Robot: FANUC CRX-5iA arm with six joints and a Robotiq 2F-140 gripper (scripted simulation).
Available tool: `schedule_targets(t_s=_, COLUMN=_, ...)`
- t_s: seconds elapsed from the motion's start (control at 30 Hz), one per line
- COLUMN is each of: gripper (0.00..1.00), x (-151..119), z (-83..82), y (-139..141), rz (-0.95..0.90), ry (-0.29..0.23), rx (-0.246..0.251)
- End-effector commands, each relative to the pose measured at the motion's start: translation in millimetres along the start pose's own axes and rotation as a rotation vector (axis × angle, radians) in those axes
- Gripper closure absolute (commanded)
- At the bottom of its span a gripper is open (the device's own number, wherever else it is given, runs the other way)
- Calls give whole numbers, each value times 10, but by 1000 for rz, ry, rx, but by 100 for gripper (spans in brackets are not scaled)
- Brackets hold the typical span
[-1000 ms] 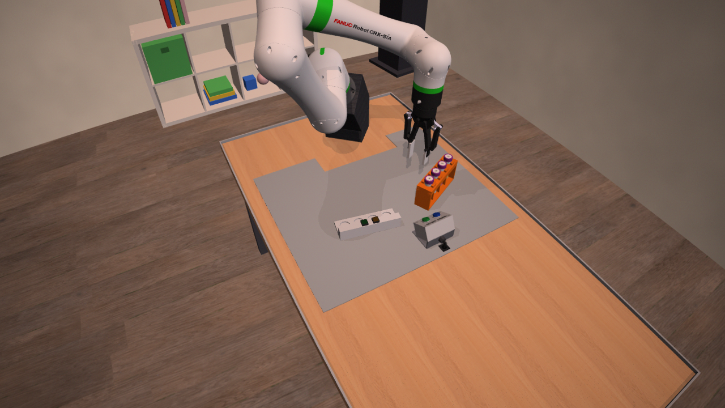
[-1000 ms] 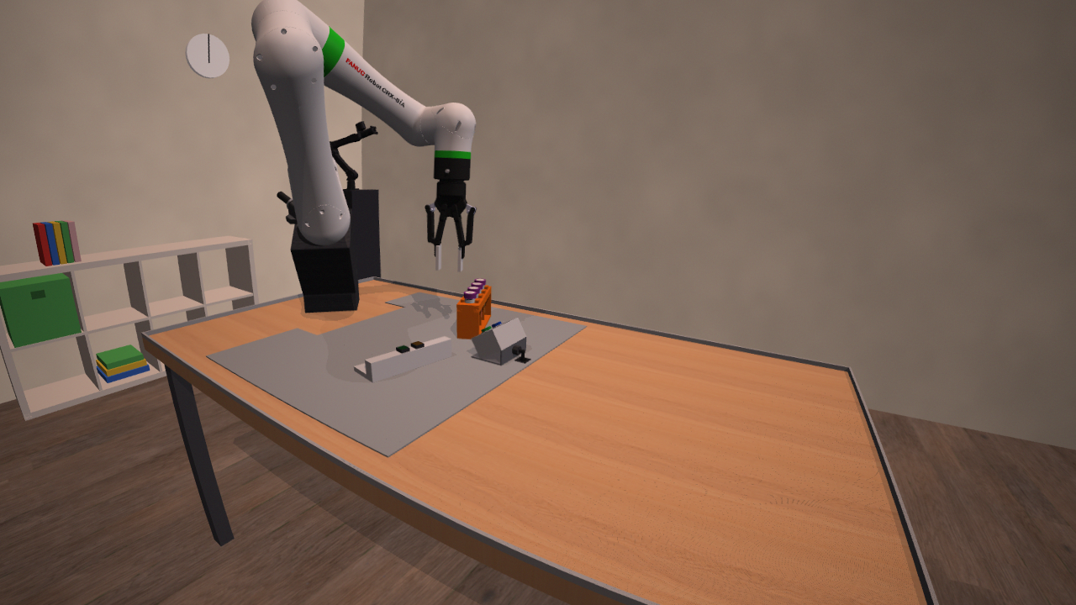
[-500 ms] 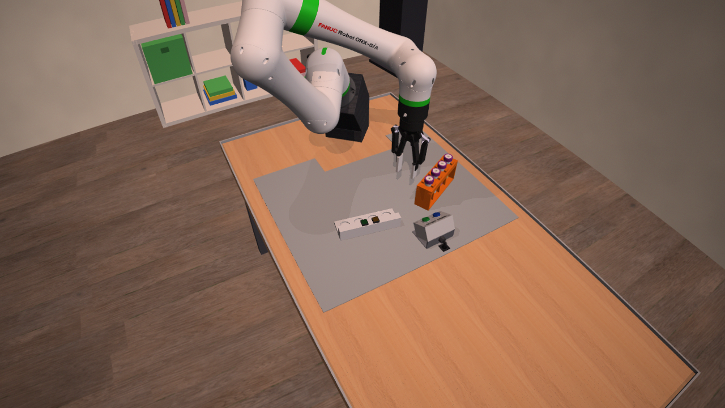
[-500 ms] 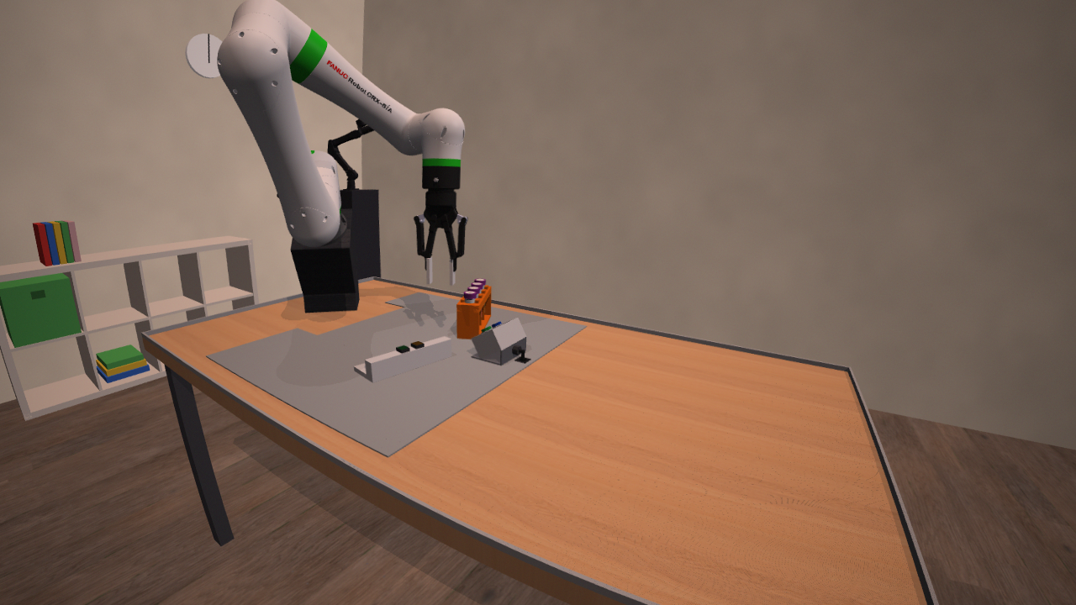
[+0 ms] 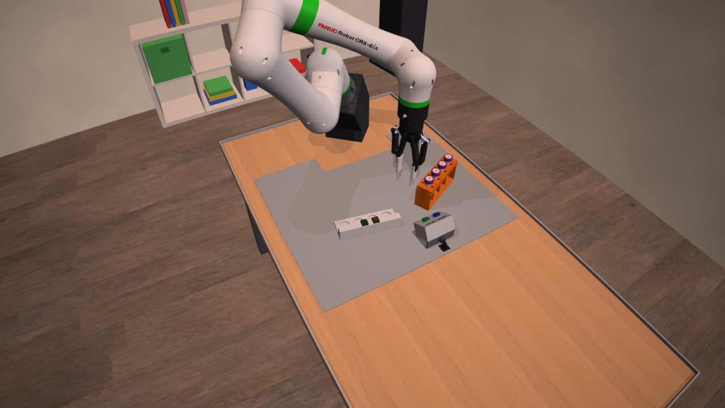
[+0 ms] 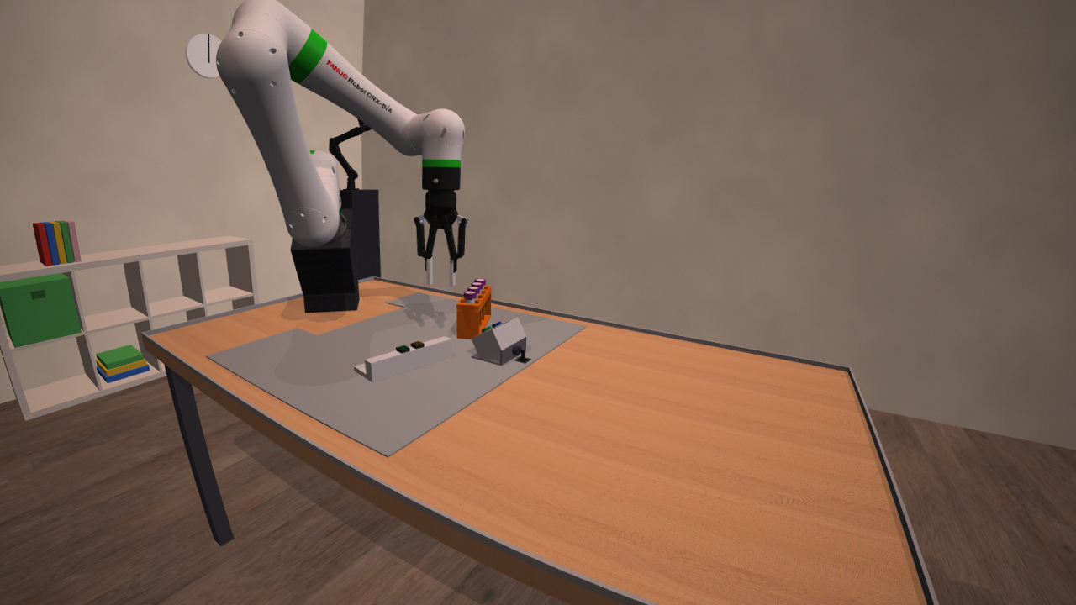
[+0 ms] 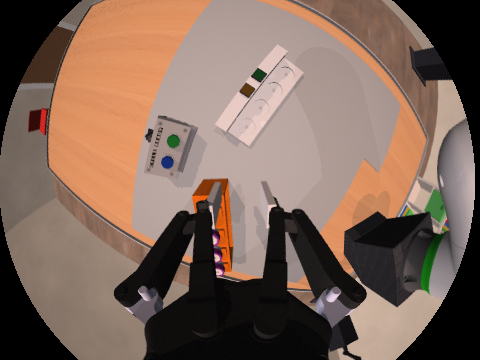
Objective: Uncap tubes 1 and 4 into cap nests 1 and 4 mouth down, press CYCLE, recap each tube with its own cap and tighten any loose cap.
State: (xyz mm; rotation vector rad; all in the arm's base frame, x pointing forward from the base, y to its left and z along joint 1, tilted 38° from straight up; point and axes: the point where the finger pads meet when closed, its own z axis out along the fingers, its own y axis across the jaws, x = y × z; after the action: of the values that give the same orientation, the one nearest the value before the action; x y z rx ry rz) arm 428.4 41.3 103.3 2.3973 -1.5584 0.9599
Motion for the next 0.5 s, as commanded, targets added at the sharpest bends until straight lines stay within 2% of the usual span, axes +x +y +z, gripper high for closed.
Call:
schedule_targets(t_s=0.0, gripper=65, x=-221, z=-1, y=-62, rz=234, ry=2, rx=1)
schedule_targets(t_s=0.03, gripper=65, x=-301, z=-1, y=-83, rz=298, ry=1, rx=1)
schedule_targets(t_s=0.1, gripper=65, x=-301, z=-1, y=-83, rz=298, ry=1, rx=1)
schedule_targets(t_s=0.13, gripper=65, x=-382, z=0, y=-104, rz=401, ry=1, rx=1)
schedule_targets(t_s=0.23, gripper=65, x=-543, z=0, y=-146, rz=508, ry=1, rx=1)
schedule_targets(t_s=0.47, gripper=65, x=-865, z=0, y=-231, rz=508, ry=1, rx=1)
